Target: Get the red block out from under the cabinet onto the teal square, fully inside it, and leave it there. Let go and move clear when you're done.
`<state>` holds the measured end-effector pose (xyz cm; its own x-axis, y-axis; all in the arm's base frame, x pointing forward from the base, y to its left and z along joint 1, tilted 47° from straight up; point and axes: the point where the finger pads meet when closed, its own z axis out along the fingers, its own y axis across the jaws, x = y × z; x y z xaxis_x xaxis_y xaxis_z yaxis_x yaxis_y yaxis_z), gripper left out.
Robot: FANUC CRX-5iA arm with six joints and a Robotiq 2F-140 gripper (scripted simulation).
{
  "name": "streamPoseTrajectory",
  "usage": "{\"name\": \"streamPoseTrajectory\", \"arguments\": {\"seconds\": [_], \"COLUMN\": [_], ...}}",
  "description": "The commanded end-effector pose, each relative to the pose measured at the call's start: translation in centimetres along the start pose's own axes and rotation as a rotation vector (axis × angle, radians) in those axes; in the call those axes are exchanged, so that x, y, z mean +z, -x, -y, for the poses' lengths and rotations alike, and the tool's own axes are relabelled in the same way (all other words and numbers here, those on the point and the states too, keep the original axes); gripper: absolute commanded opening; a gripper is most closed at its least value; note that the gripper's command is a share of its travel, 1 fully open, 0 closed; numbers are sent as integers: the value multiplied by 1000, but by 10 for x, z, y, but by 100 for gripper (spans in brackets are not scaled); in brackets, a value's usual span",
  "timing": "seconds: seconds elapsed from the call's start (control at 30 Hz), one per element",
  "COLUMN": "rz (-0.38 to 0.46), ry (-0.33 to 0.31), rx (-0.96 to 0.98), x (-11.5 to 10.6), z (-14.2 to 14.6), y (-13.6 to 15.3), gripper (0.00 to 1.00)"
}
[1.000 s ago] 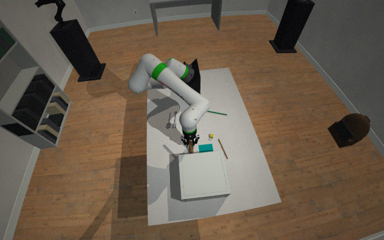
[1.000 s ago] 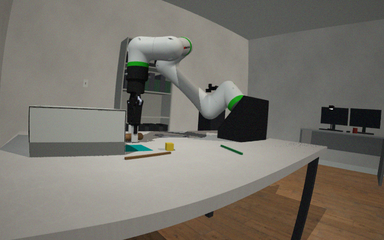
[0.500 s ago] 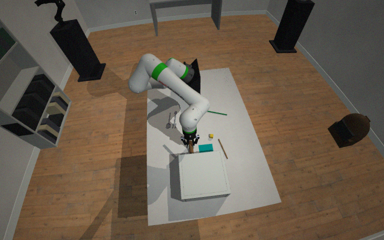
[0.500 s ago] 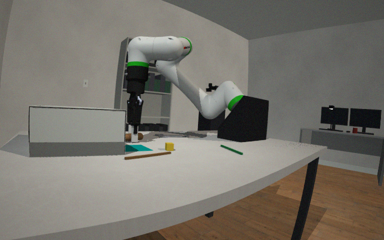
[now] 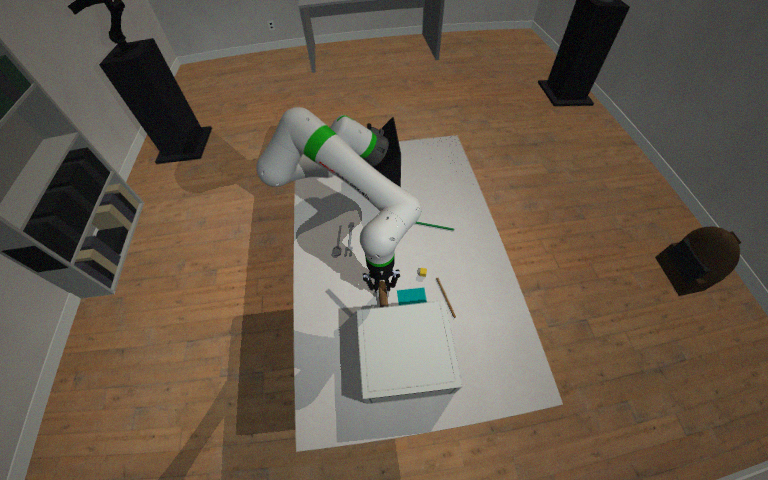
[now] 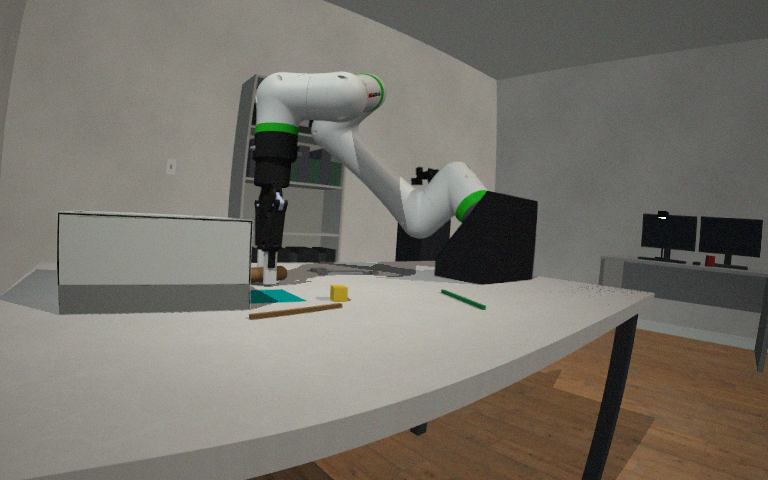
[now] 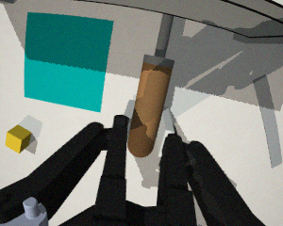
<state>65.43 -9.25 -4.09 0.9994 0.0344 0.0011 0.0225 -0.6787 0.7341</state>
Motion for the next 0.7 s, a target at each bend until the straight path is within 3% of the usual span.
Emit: {"name": "streamPoseTrajectory", "arguments": {"seconds": [0.0,0.67], "rz": [0,0], "ry": [0,0], "rx": [0,0], "x": [0,0], "z": [4,52], "y": [0,0], "gripper": [0,0]}}
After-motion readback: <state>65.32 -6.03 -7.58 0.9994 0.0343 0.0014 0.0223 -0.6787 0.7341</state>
